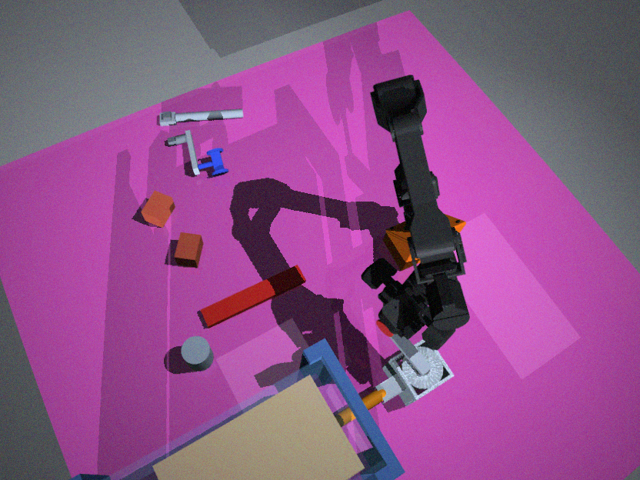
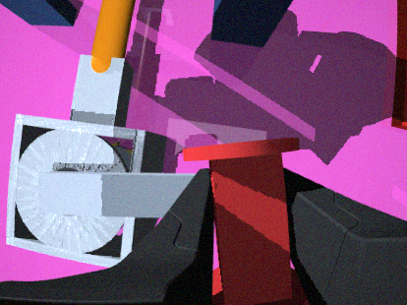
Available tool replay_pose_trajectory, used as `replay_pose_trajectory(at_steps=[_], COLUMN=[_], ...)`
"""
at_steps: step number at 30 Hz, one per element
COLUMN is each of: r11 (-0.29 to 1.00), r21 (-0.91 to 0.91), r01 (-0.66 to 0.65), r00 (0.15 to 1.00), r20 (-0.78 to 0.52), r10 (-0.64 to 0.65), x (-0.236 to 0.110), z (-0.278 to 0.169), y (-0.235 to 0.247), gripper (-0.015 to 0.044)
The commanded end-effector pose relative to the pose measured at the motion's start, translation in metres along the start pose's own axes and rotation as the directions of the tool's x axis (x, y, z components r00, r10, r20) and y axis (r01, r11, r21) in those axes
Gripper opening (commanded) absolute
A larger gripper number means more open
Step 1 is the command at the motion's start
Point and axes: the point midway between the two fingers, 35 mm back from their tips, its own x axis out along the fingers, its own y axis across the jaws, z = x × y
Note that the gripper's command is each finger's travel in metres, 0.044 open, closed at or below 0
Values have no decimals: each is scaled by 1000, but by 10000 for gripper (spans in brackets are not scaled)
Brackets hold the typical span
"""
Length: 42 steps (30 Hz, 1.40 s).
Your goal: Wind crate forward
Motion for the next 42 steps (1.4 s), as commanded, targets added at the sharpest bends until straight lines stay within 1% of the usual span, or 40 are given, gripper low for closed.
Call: replay_pose_trajectory(at_steps=[1,42], r11=[1000,1000], r21=[20,23], r01=[6,6], r00=[1000,1000], r20=[10,12], r10=[-6,-6], x=[6,26], z=[11,55], y=[0,14], gripper=[0,0])
